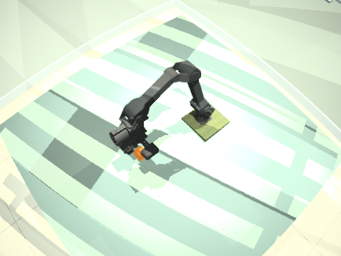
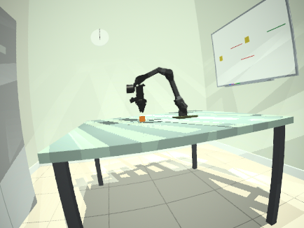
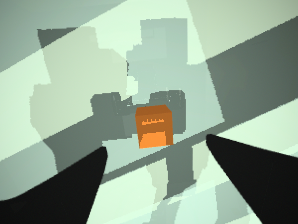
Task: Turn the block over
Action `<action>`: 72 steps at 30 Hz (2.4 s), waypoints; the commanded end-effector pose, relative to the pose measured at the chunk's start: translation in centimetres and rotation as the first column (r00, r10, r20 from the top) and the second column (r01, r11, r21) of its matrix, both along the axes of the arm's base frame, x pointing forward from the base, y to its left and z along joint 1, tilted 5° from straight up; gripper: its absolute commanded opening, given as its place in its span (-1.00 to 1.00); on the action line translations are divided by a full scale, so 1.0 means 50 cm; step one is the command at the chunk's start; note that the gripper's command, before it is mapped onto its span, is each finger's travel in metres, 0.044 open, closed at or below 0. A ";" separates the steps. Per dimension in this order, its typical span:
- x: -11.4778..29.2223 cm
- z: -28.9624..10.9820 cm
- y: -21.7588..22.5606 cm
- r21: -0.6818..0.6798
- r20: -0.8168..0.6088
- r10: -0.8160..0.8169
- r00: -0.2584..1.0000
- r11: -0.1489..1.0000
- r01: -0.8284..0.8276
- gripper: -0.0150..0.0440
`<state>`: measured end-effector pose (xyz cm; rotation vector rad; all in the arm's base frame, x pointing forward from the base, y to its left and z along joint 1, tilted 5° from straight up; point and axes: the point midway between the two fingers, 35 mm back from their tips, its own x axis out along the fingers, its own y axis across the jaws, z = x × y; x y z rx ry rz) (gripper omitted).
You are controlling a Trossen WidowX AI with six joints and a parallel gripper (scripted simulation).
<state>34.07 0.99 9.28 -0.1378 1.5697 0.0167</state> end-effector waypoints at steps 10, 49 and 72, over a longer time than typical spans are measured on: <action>0.001 -0.043 -0.004 -0.004 0.001 0.001 1.000 1.000 -0.001 1.00; 0.000 -0.093 -0.008 -0.004 0.000 0.001 1.000 1.000 -0.001 -0.16; 0.002 -0.040 -0.004 0.009 0.101 0.007 0.995 1.000 -0.008 -0.49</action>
